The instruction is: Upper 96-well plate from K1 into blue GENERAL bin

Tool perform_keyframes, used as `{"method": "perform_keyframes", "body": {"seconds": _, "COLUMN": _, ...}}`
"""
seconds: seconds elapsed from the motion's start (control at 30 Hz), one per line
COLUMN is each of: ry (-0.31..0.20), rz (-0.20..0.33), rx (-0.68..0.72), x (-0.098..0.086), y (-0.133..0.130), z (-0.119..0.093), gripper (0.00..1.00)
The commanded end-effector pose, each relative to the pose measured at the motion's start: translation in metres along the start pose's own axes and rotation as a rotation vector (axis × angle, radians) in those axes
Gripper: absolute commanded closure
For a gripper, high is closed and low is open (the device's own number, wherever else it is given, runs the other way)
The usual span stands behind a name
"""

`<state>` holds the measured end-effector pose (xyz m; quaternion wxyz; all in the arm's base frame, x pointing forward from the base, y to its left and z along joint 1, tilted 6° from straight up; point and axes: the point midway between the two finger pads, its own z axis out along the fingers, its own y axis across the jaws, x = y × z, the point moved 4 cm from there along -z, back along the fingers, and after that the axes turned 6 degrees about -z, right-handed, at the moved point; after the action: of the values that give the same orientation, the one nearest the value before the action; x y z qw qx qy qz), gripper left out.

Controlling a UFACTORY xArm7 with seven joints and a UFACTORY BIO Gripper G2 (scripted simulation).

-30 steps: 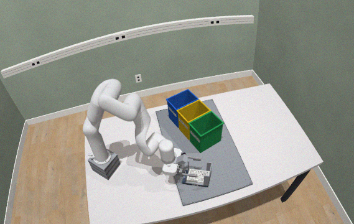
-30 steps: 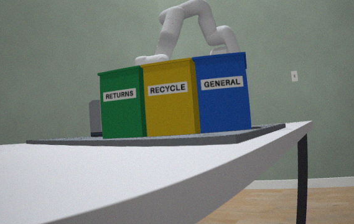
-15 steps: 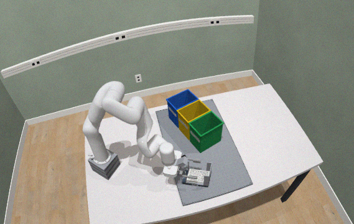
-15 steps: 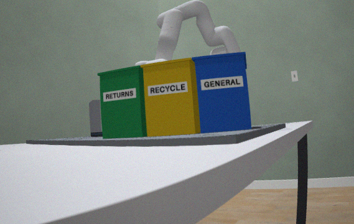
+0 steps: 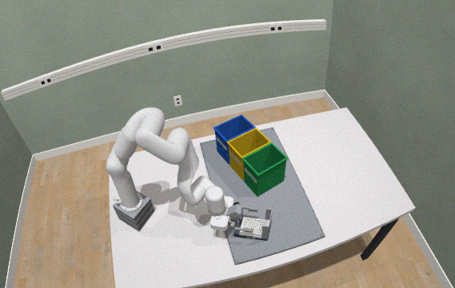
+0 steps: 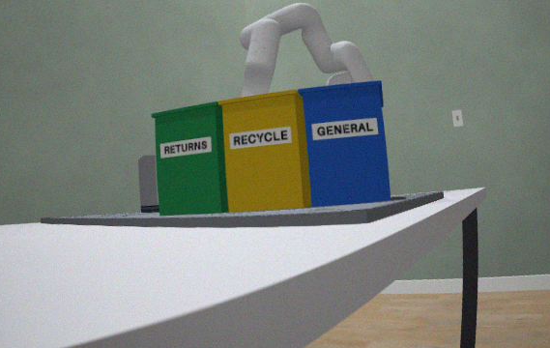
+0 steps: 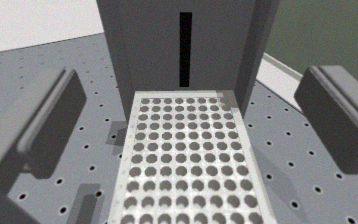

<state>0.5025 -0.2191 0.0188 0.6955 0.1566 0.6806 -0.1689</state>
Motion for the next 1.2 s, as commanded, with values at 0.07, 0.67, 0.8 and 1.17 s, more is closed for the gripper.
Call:
{"method": "perform_keyframes", "body": {"seconds": 0.07, "ry": -0.004, "rz": 0.000, "rx": 0.000, "x": 0.007, "y": 0.001, "z": 0.001, "gripper": 0.63}}
{"method": "perform_keyframes", "body": {"seconds": 0.67, "ry": -0.004, "rz": 0.000, "rx": 0.000, "x": 0.028, "y": 0.003, "z": 0.001, "gripper": 0.63}}
{"method": "perform_keyframes", "body": {"seconds": 0.8, "ry": -0.004, "rz": 0.000, "rx": 0.000, "x": 0.028, "y": 0.003, "z": 0.001, "gripper": 0.63}}
{"method": "perform_keyframes", "body": {"seconds": 1.17, "ry": -0.004, "rz": 0.000, "rx": 0.000, "x": 0.032, "y": 0.003, "z": 0.001, "gripper": 0.63}}
